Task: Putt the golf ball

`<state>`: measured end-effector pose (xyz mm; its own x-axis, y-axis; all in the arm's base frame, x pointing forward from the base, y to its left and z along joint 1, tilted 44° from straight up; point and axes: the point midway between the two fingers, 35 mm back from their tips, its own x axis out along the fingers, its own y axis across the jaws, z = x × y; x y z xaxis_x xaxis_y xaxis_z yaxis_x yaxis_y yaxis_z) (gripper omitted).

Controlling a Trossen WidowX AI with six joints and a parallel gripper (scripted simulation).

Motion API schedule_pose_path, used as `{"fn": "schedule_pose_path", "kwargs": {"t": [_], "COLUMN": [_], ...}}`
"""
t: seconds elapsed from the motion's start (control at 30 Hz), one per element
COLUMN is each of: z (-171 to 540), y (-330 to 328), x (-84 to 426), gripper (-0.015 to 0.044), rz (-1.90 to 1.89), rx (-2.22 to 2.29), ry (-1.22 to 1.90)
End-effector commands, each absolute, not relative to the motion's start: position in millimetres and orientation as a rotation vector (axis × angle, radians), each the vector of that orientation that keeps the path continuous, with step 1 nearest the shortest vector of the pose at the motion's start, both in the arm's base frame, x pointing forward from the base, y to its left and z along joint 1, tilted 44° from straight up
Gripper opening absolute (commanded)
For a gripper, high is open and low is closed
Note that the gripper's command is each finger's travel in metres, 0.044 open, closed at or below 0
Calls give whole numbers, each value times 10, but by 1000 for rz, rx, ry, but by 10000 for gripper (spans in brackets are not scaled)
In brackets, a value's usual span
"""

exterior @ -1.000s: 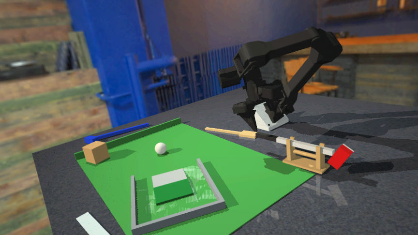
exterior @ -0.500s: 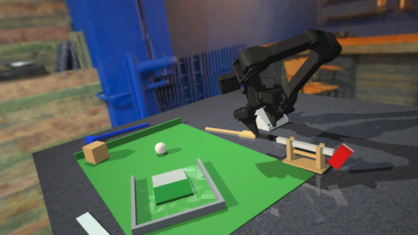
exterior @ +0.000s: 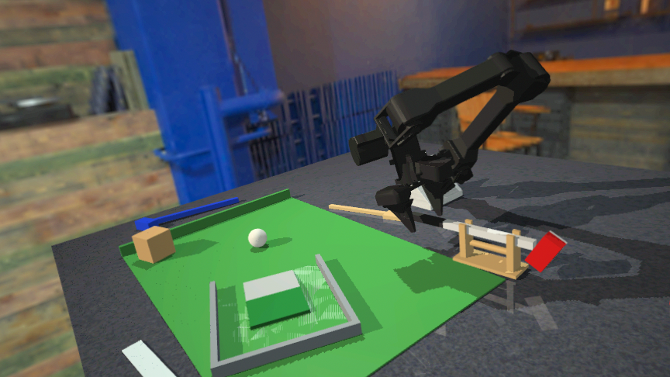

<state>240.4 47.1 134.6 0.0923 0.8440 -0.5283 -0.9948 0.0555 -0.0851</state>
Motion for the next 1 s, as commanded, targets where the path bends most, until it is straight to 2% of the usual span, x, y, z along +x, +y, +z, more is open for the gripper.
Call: {"fn": "schedule_pose_path", "kwargs": {"t": [0.0, 0.43, 0.97], "z": [1313, 1184, 1205], "y": [512, 637, 606], "x": [2412, 2428, 2424], "gripper": [440, 440, 20], "rz": [1445, 1445, 1448], "rx": [-483, -482, -487], "ry": [380, 378, 382]}}
